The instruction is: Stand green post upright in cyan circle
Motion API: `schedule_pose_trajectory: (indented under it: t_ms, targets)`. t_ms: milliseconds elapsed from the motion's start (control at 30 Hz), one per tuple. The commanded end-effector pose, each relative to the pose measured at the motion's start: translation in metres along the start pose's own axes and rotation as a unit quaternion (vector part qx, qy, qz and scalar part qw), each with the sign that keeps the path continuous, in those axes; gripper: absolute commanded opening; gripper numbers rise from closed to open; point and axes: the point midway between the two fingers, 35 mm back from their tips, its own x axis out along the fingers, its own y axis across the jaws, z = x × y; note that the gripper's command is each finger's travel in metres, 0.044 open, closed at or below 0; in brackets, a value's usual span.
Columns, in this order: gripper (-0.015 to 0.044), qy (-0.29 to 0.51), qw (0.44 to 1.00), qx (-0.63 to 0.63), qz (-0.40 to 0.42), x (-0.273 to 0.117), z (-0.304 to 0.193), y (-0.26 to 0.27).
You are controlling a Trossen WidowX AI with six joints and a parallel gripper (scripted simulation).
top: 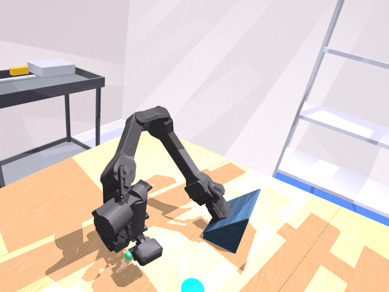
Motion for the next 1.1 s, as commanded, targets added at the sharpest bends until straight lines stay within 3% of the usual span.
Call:
schedule_pose_trajectory:
  t_ms: [0, 233, 433, 1067]
  targets:
    - [0.0206, -0.004, 1.0, 0.004, -0.002, 0.008, 0.0, -0.002]
    - [0.0023, -0.004, 1.0, 0.004, -0.002, 0.008, 0.0, -0.002]
    - [0.0023, -0.004, 1.0, 0.003, -0.001, 0.006, 0.001, -0.002]
    - [0.0023, -0.012, 1.0, 0.0, 0.011, -0.054, 0.004, 0.004]
